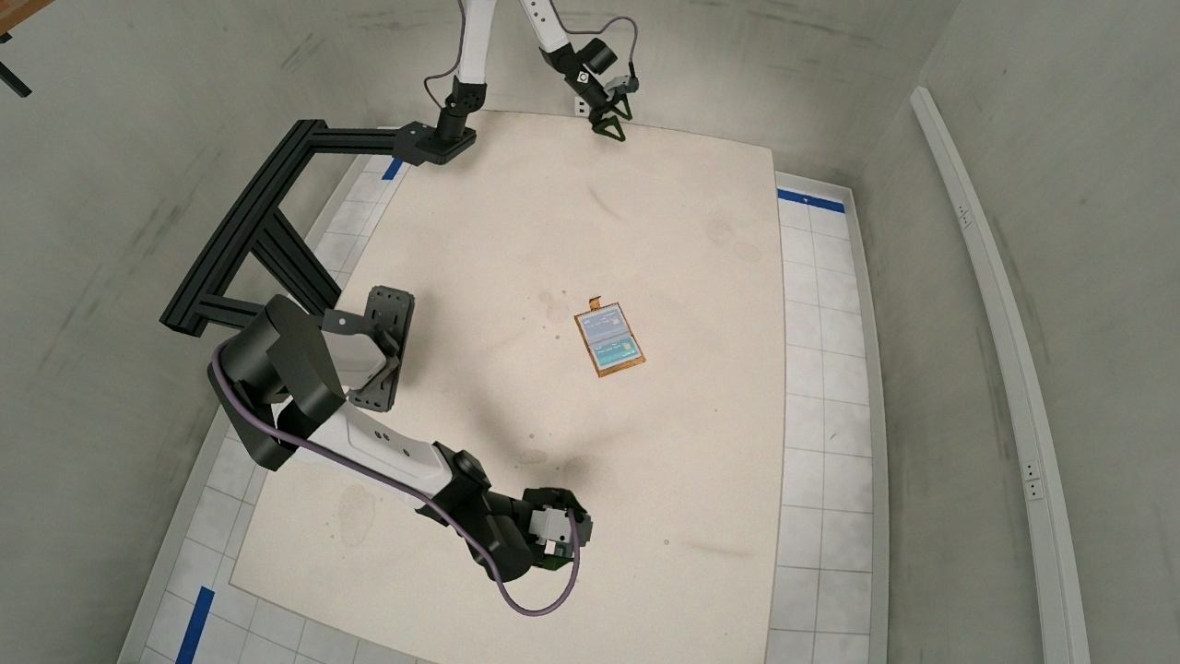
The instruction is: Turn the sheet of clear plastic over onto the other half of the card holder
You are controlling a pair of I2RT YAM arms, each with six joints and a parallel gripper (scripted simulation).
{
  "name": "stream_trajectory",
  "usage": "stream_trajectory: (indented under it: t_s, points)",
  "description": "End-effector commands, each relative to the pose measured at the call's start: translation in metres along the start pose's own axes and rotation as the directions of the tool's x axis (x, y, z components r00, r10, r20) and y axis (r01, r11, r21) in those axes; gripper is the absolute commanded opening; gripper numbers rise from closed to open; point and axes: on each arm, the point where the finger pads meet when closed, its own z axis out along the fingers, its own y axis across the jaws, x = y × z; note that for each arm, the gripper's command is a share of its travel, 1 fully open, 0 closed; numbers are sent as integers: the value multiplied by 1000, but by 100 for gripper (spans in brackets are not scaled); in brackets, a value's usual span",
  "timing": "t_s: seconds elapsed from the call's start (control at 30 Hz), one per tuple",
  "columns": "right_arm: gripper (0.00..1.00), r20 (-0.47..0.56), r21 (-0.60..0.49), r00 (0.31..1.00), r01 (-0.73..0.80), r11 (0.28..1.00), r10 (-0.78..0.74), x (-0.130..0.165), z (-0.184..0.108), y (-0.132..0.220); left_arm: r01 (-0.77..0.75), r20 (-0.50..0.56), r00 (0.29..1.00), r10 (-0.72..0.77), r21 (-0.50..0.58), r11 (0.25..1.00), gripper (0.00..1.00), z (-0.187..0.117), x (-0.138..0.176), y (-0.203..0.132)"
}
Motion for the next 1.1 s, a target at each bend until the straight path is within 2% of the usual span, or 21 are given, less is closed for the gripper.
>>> stream_trajectory:
  t_s: [0.0, 0.1, 0.27, 0.43, 0.6, 0.77, 0.9, 0.97, 1.07]
  points:
    - [55, -22, -5, 1000, -21, 1000, 21, 0, 5, 2, -68, -4, 998, 68, 65, 996, 100, 3, -2, -15]
    - [23, -64, -15, 997, -50, 999, 49, 4, 12, 10, -132, -13, 991, 135, 139, 981, 100, 6, 1, -34]
    - [23, -176, -47, 979, -109, 993, 99, 13, 35, 37, -233, -1, 970, 241, 256, 938, 100, 8, 3, -66]
    - [23, -245, -62, 963, -135, 989, 116, 18, 48, 56, -280, 16, 957, 289, 304, 911, 100, 7, 3, -80]
    - [23, -411, -88, 906, -154, 984, 105, 30, 78, 116, -371, 57, 922, 383, 416, 830, 100, 5, 7, -113]
    - [23, -544, -101, 838, -110, 989, 37, 43, 97, 184, -453, 120, 880, 460, 508, 733, 100, -1, 10, -143]
    - [23, -621, -101, 783, -34, 994, -37, 56, 103, 239, -512, 181, 841, 509, 570, 643, 100, -8, 12, -166]
    - [23, -621, -101, 783, -34, 994, -37, 56, 103, 239, -512, 181, 841, 509, 570, 643, 100, -8, 12, -166]
    - [23, -661, -99, 744, 45, 994, -99, 68, 102, 279, -552, 232, 811, 538, 609, 570, 100, -14, 14, -183]
